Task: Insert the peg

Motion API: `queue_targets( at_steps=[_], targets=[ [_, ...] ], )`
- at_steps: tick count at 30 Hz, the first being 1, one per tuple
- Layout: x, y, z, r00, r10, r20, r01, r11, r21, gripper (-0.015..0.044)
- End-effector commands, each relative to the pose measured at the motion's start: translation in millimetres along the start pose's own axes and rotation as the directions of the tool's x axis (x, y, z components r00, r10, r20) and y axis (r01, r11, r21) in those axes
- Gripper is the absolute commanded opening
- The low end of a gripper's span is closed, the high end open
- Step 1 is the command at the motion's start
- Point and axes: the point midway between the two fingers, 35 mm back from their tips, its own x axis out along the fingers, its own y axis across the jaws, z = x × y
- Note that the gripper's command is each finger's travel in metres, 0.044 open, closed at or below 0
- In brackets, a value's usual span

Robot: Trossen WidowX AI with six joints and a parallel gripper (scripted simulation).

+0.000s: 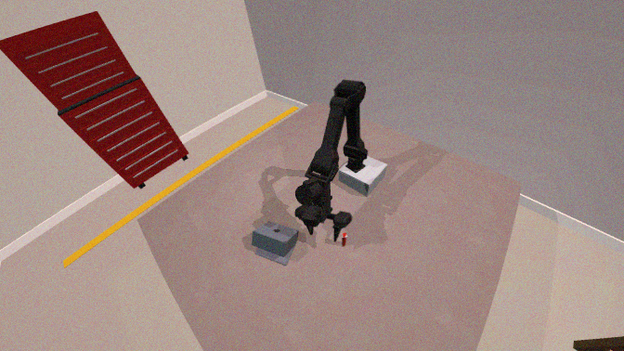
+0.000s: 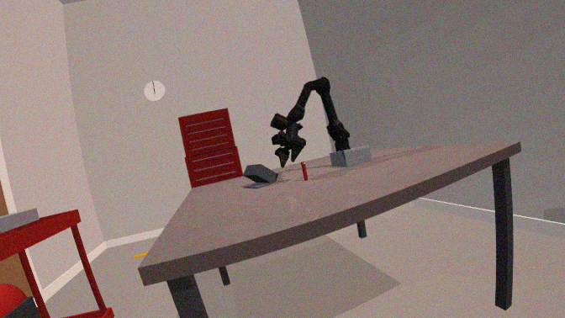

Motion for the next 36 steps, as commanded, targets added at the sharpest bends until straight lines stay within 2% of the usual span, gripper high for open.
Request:
queue_targets(
  at_steps=[1, 18, 36],
  targets=[
    [2, 7, 3, 0.998, -0.017, -0.054, 0.014, 0.998, -0.059, 0.0440],
    [2, 37, -1, 0.962, -0.081, -0.262, 0.008, 0.963, -0.270, 0.0440],
    [-11, 67, -9, 0.873, -0.193, -0.448, -0.063, 0.866, -0.496, 0.0440]
  ],
)
